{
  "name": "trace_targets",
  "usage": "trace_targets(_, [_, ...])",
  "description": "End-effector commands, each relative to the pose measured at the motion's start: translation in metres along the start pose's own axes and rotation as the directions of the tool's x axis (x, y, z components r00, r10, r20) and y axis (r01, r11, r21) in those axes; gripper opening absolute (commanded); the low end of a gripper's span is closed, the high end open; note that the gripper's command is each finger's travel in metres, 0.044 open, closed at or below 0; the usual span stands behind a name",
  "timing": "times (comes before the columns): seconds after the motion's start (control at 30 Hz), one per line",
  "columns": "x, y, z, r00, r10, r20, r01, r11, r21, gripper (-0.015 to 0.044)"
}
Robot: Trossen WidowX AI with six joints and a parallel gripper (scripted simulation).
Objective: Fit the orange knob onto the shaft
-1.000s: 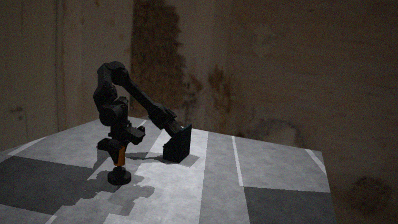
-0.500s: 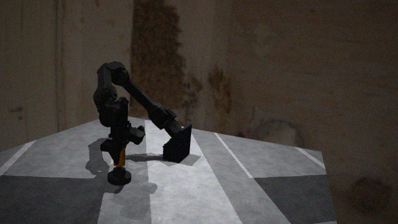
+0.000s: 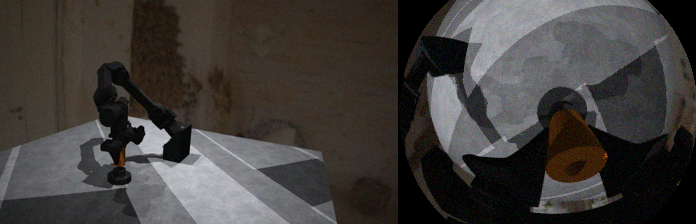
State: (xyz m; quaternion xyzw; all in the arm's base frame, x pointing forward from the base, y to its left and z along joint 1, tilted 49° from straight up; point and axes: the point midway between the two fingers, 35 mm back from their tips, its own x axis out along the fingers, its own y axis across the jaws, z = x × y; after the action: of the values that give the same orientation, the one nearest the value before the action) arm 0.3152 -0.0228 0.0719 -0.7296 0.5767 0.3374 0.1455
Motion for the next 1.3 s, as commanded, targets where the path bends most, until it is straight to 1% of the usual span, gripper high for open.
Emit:
trace_targets(0.0, [-0.0019,-0.0004,0.0000,1.000,-0.002,-0.003,0.002,1.000,-0.003,0.0000])
trace_targets(0.2, [-0.0048,-0.0008,-0.0008,1.000,-0.002,-0.003,0.002,1.000,-0.029,0.0000])
trace_targets(0.33, [-0.0048,-0.0017,-0.0007,1.000,-0.002,-0.003,0.001,0.985,-0.171,0.0000])
trace_targets(0.4, [-0.0041,-0.0022,-0.0004,1.000,-0.002,-0.003,0.001,0.977,-0.211,0.0000])
trace_targets(0.83, [0.0003,-0.0007,-0.0005,1.000,-0.002,-0.003,0.001,0.977,-0.211,0.0000])
trace_targets(1.27, [-0.0036,-0.0007,-0.0004,1.000,-0.002,-0.003,0.001,0.977,-0.211,0.0000])
